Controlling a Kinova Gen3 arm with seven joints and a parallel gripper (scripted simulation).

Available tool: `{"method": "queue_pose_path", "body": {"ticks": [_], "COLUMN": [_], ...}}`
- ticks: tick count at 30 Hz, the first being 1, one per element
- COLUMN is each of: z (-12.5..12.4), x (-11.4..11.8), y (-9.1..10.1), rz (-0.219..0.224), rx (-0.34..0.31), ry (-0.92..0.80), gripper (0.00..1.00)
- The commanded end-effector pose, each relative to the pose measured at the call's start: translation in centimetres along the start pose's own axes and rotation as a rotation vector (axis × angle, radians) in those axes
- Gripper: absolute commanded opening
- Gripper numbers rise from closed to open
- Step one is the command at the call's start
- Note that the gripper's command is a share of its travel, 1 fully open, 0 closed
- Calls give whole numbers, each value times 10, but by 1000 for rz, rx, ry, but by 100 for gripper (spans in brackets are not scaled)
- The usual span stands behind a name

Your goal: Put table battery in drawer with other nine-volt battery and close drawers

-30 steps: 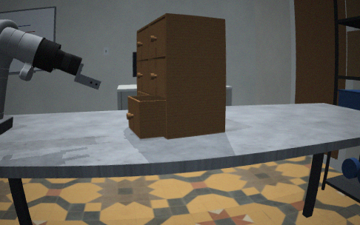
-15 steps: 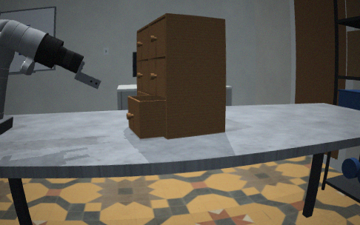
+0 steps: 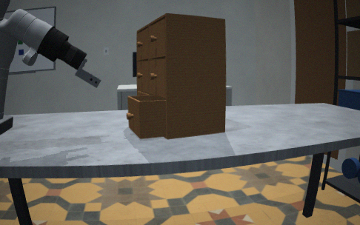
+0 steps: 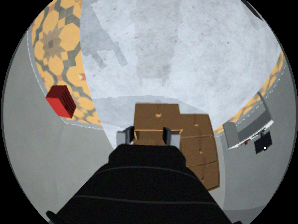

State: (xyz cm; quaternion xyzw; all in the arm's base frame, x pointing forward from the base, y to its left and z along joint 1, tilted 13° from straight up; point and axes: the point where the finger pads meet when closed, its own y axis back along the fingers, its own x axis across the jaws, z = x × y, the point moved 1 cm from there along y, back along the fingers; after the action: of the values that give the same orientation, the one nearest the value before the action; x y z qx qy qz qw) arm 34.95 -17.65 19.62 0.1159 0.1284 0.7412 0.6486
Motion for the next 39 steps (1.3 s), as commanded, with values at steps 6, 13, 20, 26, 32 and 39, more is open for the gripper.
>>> {"method": "queue_pose_path", "body": {"ticks": [6, 13, 20, 26, 32, 39], "z": [2, 6, 8, 11, 13, 16], "x": [-2, -2, -2, -2, -2, -2], "y": [2, 3, 4, 5, 6, 7], "rz": [-7, -9, -11, -13, -15, -17], "rx": [94, 181, 241, 315, 391, 455], "ry": [35, 33, 32, 30, 29, 27], "gripper": [100, 100, 100, 100, 100, 100]}}
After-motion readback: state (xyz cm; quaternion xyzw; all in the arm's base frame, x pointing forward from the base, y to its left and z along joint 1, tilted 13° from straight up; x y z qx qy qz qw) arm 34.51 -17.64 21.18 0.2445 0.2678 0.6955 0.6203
